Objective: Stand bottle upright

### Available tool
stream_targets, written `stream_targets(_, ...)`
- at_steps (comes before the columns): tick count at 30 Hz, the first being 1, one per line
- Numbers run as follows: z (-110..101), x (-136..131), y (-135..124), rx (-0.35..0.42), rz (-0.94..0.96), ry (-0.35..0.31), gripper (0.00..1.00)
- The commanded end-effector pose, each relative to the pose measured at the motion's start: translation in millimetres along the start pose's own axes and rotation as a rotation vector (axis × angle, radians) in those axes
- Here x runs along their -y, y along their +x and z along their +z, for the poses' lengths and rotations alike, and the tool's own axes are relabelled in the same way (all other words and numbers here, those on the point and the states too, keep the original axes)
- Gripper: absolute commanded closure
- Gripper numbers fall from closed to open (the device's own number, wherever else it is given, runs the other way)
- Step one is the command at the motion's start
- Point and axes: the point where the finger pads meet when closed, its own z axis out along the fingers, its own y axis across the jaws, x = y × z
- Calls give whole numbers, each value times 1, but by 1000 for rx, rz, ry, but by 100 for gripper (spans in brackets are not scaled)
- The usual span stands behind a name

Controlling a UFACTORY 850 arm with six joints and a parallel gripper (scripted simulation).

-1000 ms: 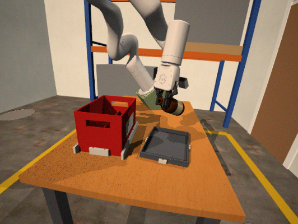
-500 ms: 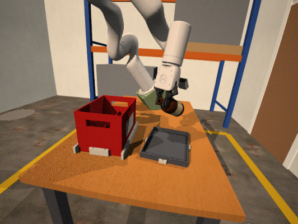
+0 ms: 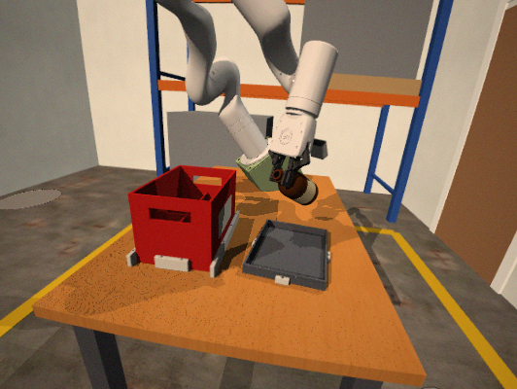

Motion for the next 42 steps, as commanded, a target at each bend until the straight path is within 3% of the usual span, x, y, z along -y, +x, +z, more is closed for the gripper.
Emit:
stream_targets(1,-1,-1,0,24,2,-3,100)
stream_targets(42,-1,-1,0,87,2,-3,100)
